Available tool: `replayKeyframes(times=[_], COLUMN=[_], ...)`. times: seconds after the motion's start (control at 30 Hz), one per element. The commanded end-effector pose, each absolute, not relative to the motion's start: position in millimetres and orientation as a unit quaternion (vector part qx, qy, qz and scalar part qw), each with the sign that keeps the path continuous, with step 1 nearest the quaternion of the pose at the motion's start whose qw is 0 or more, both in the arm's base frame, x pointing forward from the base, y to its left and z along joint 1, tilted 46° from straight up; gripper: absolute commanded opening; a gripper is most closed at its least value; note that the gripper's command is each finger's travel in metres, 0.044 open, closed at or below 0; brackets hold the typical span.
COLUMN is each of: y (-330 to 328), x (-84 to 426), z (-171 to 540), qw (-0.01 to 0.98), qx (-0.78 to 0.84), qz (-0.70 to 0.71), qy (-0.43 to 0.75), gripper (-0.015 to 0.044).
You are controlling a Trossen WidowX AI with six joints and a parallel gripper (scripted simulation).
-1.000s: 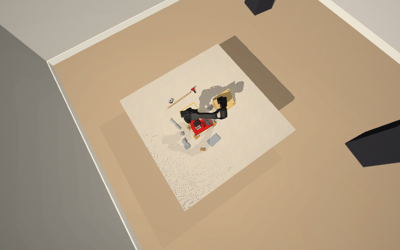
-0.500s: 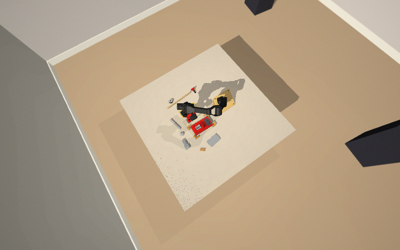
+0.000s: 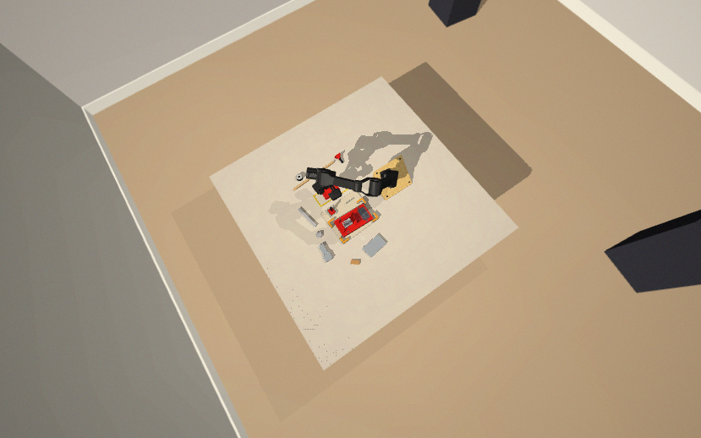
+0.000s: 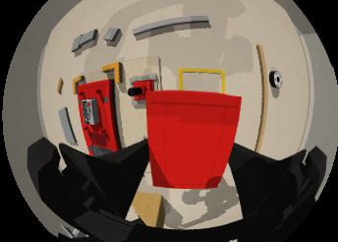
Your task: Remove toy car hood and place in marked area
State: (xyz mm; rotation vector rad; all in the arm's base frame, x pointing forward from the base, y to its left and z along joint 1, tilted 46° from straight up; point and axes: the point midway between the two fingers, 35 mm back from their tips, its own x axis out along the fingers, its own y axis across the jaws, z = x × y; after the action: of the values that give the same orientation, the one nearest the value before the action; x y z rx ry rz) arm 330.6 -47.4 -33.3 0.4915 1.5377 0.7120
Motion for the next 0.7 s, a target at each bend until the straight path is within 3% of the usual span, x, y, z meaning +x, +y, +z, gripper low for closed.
replayKeyframes(times=[0.0,0.67], y=[-58.3,-65.5], x=[328.1,323.7], z=[-44.6,-61.4], qw=[0.635,0.635], qx=[0.213,0.214], qz=[0.316,0.321], qy=[0.672,0.669], gripper=[0.0,0.0])
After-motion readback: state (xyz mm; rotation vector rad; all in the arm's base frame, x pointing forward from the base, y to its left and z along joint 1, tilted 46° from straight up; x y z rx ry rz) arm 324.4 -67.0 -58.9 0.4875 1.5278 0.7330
